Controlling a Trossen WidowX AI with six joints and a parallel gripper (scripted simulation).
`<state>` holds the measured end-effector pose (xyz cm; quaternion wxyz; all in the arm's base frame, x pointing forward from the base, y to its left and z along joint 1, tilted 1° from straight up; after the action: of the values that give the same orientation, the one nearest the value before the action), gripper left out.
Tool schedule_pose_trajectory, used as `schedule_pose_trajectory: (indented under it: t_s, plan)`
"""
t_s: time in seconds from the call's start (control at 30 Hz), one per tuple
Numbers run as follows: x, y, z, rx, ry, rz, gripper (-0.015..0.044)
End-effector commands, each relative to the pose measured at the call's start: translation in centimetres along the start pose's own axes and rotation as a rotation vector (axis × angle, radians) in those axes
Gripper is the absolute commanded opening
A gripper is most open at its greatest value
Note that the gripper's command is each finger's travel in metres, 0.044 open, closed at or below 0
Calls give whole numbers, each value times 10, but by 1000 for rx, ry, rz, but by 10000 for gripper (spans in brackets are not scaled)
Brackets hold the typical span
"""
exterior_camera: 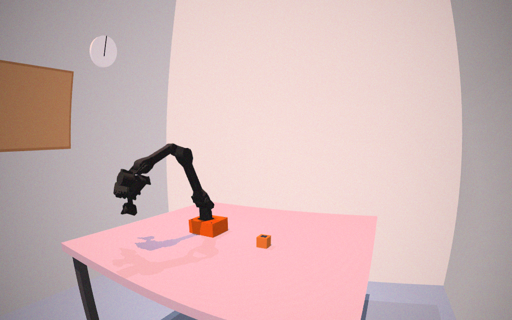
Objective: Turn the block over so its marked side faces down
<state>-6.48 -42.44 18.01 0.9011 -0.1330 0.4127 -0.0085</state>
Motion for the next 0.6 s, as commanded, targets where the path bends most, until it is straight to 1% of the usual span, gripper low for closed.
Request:
schedule_pose_trajectory:
  t_s: [0.0,0.27,0.43,0.57]
  plan:
    - [49,-1,49,-102,-106,136,440]
    - [137,24,137,-266,-281,408,440]
    - [184,55,191,-358,-399,609,440]
    - [216,90,233,-426,-486,776,440]
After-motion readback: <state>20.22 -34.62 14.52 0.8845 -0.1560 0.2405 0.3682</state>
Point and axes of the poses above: the point midway between the two fingers, 35 mm back from their tips, its own z axis back along the fingers, its own x axis across the jaws, y = z × x, the point moved 4 cm from there along z, back along the fingers, and after that the axes turned 13 degrees about z, right-handed, at the moved point
